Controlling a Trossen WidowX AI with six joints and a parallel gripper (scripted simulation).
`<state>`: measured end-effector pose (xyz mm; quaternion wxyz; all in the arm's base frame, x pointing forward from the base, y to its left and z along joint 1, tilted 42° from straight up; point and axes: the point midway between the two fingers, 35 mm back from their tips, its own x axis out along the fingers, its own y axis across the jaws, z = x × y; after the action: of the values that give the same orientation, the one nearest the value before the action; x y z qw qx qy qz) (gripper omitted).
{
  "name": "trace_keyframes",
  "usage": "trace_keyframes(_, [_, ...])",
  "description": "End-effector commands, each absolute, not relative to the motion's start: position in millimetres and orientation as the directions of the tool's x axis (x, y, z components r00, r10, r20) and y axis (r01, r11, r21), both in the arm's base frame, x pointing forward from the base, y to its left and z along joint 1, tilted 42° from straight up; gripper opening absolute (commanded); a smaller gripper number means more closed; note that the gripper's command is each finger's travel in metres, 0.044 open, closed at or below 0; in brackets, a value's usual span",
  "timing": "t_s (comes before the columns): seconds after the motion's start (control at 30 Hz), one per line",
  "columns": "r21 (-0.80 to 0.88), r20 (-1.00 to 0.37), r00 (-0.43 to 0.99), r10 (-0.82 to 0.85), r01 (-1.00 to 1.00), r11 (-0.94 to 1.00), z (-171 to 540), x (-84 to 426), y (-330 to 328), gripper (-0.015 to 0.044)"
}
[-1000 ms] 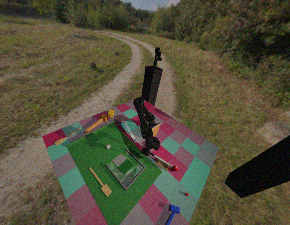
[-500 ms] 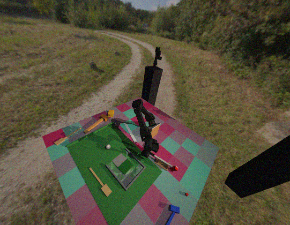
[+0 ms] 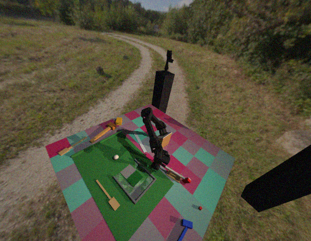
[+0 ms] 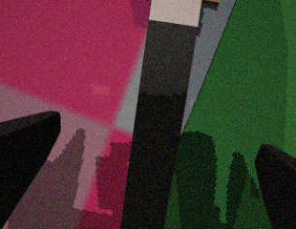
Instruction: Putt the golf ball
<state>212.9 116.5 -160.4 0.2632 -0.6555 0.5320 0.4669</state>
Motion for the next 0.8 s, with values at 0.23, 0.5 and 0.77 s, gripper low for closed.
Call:
trace_keyframes(0.23, [0.154, -0.891, -0.004, -0.454, -0.943, -0.294, -164.8, 212.6, 111.8, 0.0361])
trace_keyframes(0.5, [0.154, -0.891, -0.004, -0.454, -0.943, -0.294, -164.8, 212.6, 111.8, 0.0151])
trace_keyframes(0.77, [0.154, -0.891, -0.004, -0.454, -0.943, -0.294, -164.8, 212.6, 111.8, 0.0000])
